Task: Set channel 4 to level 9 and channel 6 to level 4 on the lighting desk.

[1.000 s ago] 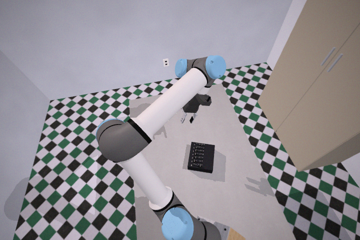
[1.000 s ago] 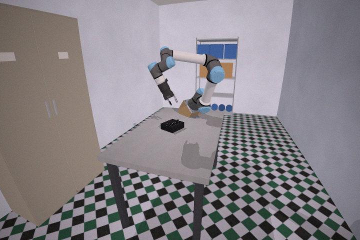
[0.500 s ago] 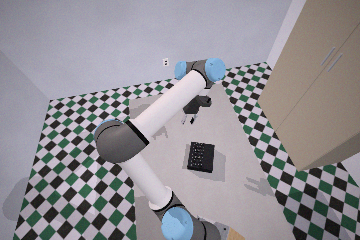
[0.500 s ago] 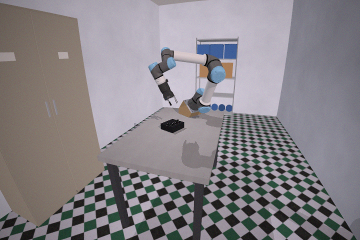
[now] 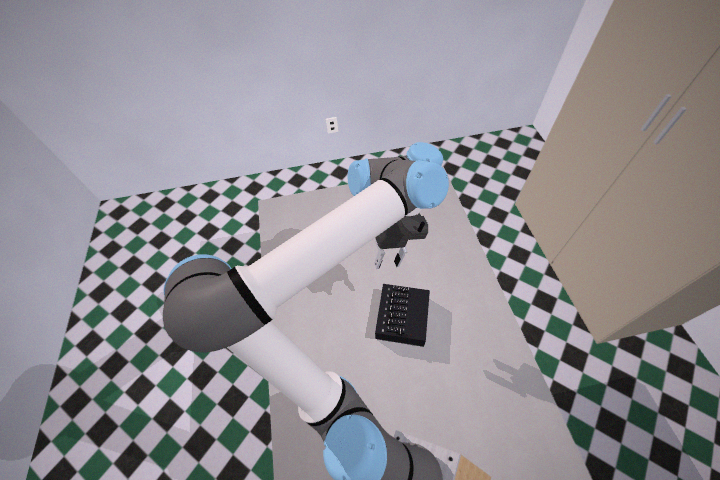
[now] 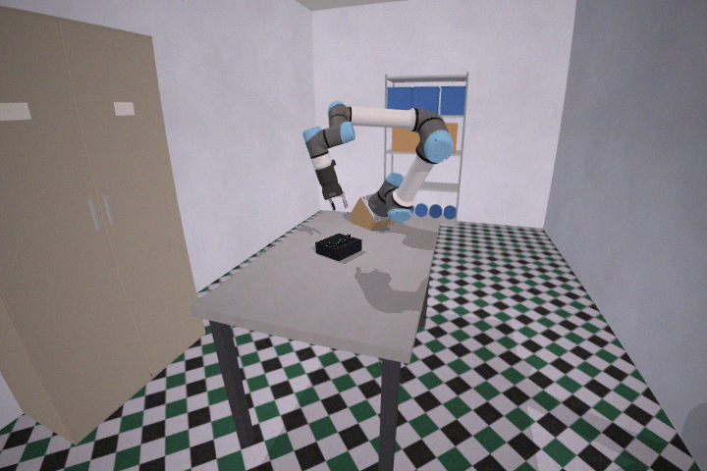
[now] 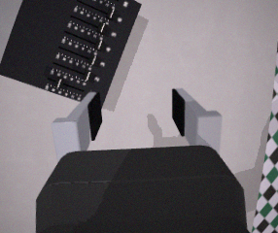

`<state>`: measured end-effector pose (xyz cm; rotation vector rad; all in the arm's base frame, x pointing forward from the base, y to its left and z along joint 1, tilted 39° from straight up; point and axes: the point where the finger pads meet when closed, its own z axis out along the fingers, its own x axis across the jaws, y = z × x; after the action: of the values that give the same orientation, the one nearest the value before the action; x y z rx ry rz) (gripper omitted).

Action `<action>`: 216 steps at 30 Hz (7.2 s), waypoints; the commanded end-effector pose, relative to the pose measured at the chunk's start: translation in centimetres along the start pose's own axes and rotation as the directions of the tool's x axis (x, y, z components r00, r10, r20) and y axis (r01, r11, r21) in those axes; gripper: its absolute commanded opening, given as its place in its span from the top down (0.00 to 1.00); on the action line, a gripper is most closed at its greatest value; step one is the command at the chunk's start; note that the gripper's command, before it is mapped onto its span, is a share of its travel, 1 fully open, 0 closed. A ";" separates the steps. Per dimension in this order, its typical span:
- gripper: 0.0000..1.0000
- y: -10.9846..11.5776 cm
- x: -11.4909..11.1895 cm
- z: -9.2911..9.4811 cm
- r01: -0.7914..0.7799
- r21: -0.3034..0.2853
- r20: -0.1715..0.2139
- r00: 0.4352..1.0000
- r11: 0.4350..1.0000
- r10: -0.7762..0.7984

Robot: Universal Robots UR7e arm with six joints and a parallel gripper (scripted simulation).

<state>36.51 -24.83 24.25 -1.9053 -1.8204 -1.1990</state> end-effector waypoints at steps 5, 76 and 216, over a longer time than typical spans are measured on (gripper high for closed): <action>0.00 -2.8 -2.1 1.7 -0.022 -0.034 0.132 0.991 0.999 0.026; 0.00 -3.7 0.3 8.7 0.802 0.124 0.231 0.550 0.585 -0.803; 0.00 -6.7 -4.2 4.5 -0.050 -0.086 0.278 0.958 0.995 0.072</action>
<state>32.61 -23.32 16.10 -2.2530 -1.8576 -1.0404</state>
